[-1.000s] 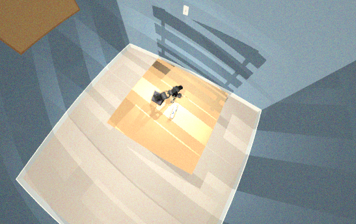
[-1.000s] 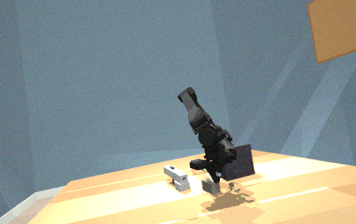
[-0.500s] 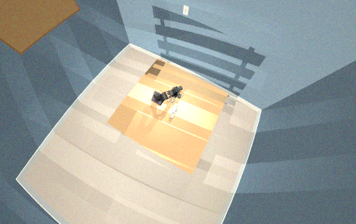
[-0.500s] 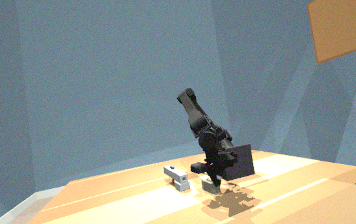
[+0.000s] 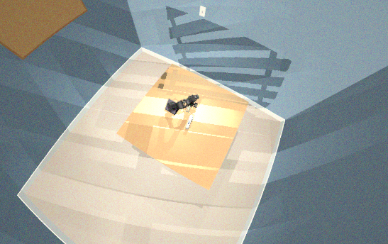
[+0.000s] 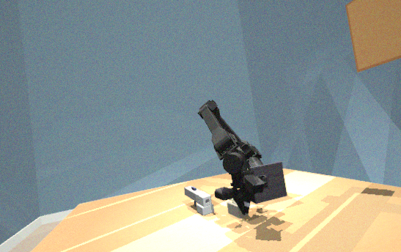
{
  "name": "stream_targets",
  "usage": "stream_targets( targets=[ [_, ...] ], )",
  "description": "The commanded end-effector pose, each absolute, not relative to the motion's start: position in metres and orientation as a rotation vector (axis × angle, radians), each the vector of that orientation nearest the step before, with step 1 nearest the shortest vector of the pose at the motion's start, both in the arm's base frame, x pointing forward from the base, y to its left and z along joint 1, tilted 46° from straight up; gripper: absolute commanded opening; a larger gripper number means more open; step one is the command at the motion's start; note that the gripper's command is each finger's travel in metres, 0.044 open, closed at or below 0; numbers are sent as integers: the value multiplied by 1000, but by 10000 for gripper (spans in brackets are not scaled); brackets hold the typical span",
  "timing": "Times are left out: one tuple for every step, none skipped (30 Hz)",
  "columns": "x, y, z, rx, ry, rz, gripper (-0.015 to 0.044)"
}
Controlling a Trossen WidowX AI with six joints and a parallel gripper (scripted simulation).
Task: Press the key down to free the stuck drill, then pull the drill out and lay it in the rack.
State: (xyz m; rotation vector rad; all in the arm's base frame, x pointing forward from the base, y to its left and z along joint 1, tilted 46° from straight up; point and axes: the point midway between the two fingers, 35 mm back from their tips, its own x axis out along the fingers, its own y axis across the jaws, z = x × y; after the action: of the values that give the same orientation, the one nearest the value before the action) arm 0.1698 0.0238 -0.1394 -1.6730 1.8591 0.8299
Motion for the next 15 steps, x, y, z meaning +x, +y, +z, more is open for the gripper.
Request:
stream_targets(
  targets=[
    [167, 19, -143, -1683, 1870, 836, 0],
    [167, 18, -143, -1683, 1870, 836, 0],
    [166, 18, -144, -1683, 1870, 836, 0],
    [166, 17, -144, -1683, 1870, 836, 0],
    [166, 17, -145, -1683, 1870, 836, 0],
    [166, 16, -146, -1683, 1870, 836, 0],
    [165, 16, -146, -1683, 1870, 836, 0],
    [165, 15, -146, -1683, 1870, 836, 0],
    [165, 15, -146, -1683, 1870, 836, 0],
    [164, 15, -146, -1683, 1870, 836, 0],
    [164, 15, -146, -1683, 1870, 836, 0],
    [164, 15, -146, -1683, 1870, 836, 0],
    [164, 15, -146, -1683, 1870, 836, 0],
    [164, 15, -146, -1683, 1870, 836, 0],
    [164, 14, -146, -1683, 1870, 836, 0]
  ],
)
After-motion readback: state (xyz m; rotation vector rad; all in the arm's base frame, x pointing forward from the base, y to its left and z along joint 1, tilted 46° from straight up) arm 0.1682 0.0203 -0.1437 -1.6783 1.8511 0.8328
